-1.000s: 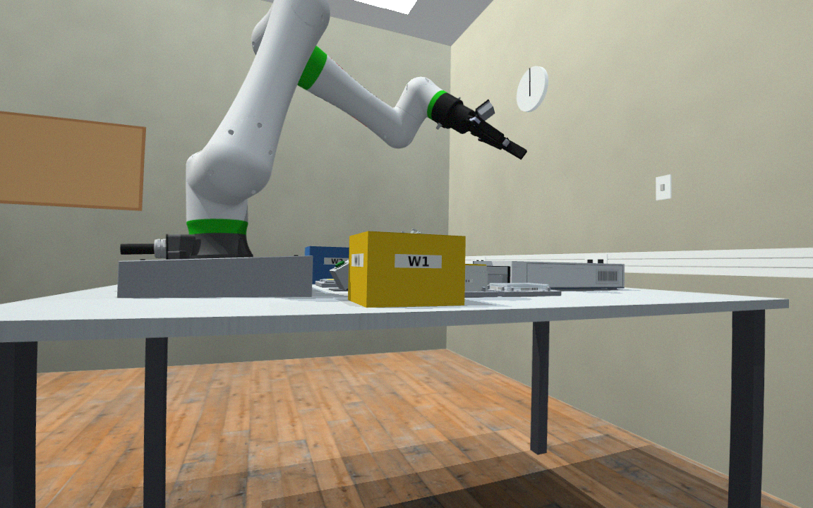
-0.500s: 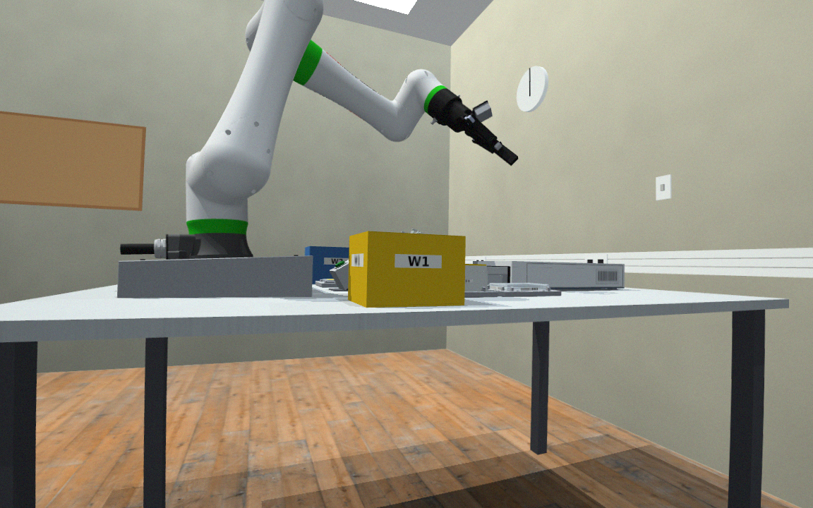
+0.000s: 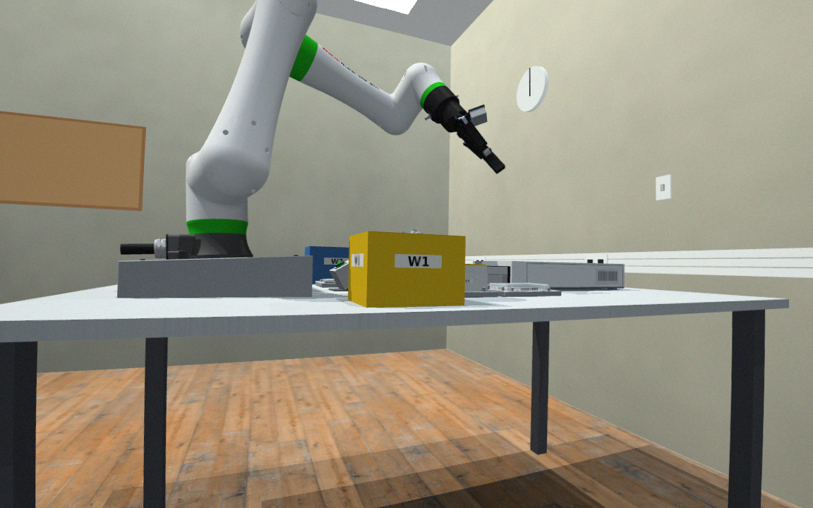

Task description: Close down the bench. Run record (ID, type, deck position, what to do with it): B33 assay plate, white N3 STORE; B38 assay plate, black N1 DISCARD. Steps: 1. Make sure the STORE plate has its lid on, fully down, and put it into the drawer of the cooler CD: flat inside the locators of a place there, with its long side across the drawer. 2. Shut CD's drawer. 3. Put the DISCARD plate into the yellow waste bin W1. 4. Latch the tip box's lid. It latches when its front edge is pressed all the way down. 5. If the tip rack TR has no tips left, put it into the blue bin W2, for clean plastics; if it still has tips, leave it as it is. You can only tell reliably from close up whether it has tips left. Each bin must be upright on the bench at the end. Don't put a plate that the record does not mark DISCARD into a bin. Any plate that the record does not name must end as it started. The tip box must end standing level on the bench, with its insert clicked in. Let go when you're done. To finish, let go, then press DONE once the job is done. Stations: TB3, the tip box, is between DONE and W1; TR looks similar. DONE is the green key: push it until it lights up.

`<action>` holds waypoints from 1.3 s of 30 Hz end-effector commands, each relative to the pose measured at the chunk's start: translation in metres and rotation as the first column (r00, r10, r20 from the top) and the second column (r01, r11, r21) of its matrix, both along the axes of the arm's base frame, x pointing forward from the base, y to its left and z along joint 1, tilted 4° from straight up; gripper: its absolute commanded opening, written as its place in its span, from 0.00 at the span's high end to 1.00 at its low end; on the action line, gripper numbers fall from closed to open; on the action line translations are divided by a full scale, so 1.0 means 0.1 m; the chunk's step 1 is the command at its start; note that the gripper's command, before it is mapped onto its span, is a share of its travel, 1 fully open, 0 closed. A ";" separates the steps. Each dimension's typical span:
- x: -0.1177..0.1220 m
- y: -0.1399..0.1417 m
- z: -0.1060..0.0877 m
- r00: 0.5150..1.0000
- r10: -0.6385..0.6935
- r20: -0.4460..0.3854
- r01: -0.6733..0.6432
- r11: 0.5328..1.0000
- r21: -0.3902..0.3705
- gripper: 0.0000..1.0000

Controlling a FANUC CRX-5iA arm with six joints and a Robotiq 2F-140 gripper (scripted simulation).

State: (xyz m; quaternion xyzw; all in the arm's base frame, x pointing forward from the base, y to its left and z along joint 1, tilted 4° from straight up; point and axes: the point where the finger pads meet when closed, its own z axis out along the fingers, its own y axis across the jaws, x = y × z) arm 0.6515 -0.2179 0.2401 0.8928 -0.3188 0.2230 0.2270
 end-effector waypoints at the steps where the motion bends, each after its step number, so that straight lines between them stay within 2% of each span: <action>1: -0.18 0.03 -0.07 0.998 0.022 -0.056 -0.020 0.999 0.040 0.90; 4: -0.22 0.04 -0.09 0.998 0.022 -0.056 -0.020 0.999 0.040 0.90; 7: -0.35 0.08 -0.16 0.992 0.056 -0.115 -0.046 0.995 0.088 0.90; 10: -0.43 0.11 -0.21 0.992 0.056 -0.115 -0.046 0.995 0.088 0.90; 13: -0.55 0.16 -0.27 0.981 0.098 -0.169 -0.075 0.987 0.142 0.90; 17: -0.63 0.20 -0.31 0.981 0.098 -0.169 -0.075 0.987 0.142 0.90; 22: -0.75 0.27 -0.37 0.965 0.149 -0.215 -0.106 0.974 0.200 0.90; 25: -0.83 0.32 -0.41 0.965 0.149 -0.215 -0.106 0.974 0.200 0.90; 28: -0.95 0.40 -0.46 0.945 0.208 -0.252 -0.140 0.955 0.263 0.90; 32: -1.02 0.46 -0.50 0.945 0.208 -0.252 -0.140 0.955 0.263 0.90; 35: -1.13 0.56 -0.54 0.920 0.274 -0.280 -0.176 0.928 0.328 0.90; 39: -1.20 0.62 -0.57 0.920 0.274 -0.280 -0.176 0.928 0.328 0.90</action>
